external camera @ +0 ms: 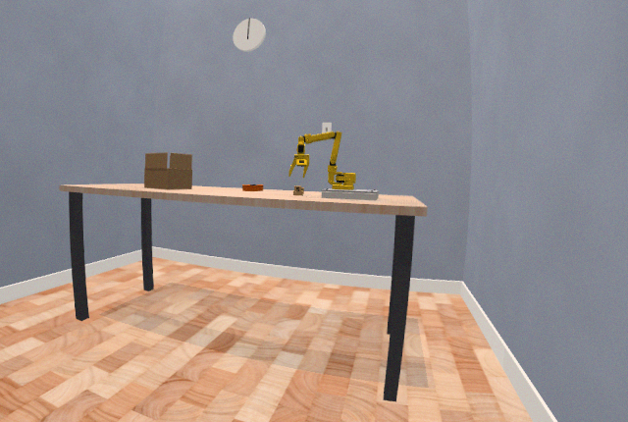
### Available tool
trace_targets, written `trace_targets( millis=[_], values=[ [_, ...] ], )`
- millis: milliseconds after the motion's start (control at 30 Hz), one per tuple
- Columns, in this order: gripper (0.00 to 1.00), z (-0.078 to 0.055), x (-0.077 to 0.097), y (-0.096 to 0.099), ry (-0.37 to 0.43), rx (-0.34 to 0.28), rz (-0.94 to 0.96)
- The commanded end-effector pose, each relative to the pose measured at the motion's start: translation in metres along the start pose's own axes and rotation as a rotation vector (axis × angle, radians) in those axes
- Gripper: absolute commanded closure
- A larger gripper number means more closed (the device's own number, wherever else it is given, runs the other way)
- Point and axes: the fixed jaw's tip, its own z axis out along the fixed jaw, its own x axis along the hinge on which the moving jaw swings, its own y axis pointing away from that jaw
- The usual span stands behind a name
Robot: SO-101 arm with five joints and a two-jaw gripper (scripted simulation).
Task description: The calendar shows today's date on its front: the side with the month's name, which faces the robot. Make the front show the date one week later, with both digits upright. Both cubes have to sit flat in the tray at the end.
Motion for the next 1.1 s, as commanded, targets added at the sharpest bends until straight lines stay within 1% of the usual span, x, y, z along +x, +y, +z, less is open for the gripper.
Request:
trace_targets(
  millis=[0,67,133,233,333,400,567,667,800,1067],
  values=[
    [0.64,-0.005,0.001,-0.002,0.000,0.027,-0.003],
    [0.64,-0.009,0.001,-0.003,0.002,0.053,-0.003],
    [0.64,-0.014,0.001,-0.005,0.005,0.091,-0.003],
    [0.65,-0.024,0.002,-0.009,0.010,0.168,-0.003],
    [0.65,-0.037,0.002,-0.012,0.017,0.259,-0.003],
    [0.65,-0.037,0.002,-0.012,0.017,0.259,-0.003],
    [0.65,-0.058,0.002,-0.015,0.027,0.404,-0.003],
    [0.65,-0.067,0.002,-0.015,0.031,0.465,-0.003],
    [0.65,-0.073,0.002,-0.015,0.034,0.504,-0.003],
    [0.65,-0.073,0.002,-0.015,0.034,0.508,-0.001]
  ],
)
